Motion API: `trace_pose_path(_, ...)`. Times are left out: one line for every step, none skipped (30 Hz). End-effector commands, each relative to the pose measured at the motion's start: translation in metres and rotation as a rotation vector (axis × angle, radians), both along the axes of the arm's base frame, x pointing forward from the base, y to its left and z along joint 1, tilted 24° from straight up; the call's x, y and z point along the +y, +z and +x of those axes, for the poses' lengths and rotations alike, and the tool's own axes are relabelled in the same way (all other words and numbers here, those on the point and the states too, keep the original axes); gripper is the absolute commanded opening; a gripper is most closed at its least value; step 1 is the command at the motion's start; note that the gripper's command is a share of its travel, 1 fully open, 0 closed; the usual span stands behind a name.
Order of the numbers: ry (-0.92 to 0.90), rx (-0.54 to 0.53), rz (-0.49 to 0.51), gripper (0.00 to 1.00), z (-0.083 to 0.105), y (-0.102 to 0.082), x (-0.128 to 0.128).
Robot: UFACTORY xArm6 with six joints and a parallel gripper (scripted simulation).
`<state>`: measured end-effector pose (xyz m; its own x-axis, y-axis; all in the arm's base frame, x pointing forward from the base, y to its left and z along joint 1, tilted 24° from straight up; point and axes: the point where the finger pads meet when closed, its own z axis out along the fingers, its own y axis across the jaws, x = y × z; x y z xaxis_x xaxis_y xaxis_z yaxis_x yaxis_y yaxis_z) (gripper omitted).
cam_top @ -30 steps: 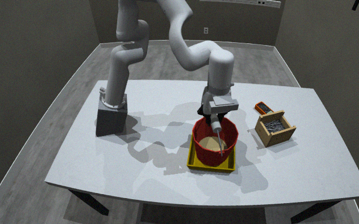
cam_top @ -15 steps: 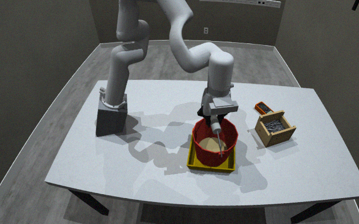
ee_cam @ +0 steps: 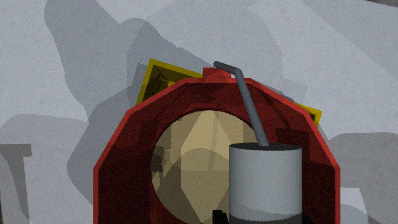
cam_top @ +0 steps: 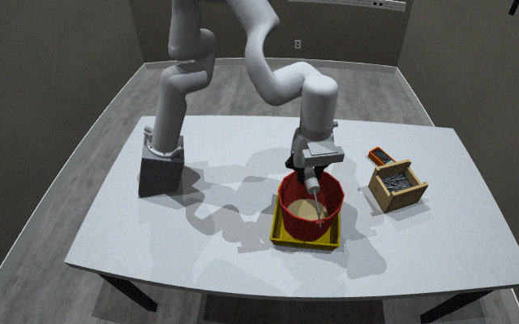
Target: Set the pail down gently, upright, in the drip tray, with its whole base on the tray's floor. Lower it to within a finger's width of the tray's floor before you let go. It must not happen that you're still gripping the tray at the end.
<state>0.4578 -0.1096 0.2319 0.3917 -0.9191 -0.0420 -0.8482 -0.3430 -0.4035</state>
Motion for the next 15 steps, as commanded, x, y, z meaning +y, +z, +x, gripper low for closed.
trace_pose_path(-0.001, -0.005, -0.002, 0.00, 0.0011, 0.0024, -0.0008)
trace_pose_path(-0.001, -0.005, -0.002, 0.00, 0.0011, 0.0024, -0.0008)
trace_pose_path(-0.001, -0.005, -0.002, 0.00, 0.0011, 0.0024, -0.0008)
trace_pose_path(-0.001, -0.005, -0.002, 0.00, 0.0011, 0.0024, -0.0008)
trace_pose_path(-0.001, -0.005, -0.002, 0.00, 0.0011, 0.0024, -0.0008)
trace_pose_path(-0.001, -0.005, -0.002, 0.00, 0.0011, 0.0024, -0.0008)
trace_pose_path(-0.001, -0.005, -0.002, 0.00, 0.0011, 0.0024, -0.0008)
trace_pose_path(-0.001, -0.005, -0.002, 0.00, 0.0011, 0.0024, -0.0008)
trace_pose_path(-0.001, -0.005, -0.002, 1.00, 0.0011, 0.0024, -0.0008)
trace_pose_path(-0.001, -0.005, -0.002, 1.00, 0.0011, 0.0024, -0.0008)
trace_pose_path(-0.001, -0.005, -0.002, 1.00, 0.0011, 0.0024, -0.0008)
trace_pose_path(-0.001, -0.005, -0.002, 1.00, 0.0011, 0.0024, -0.0008)
trace_pose_path(-0.001, -0.005, -0.002, 1.00, 0.0011, 0.0024, -0.0008)
trace_pose_path(-0.001, -0.005, -0.002, 1.00, 0.0011, 0.0024, -0.0008)
trace_pose_path(-0.001, -0.005, -0.002, 1.00, 0.0011, 0.0024, -0.0008)
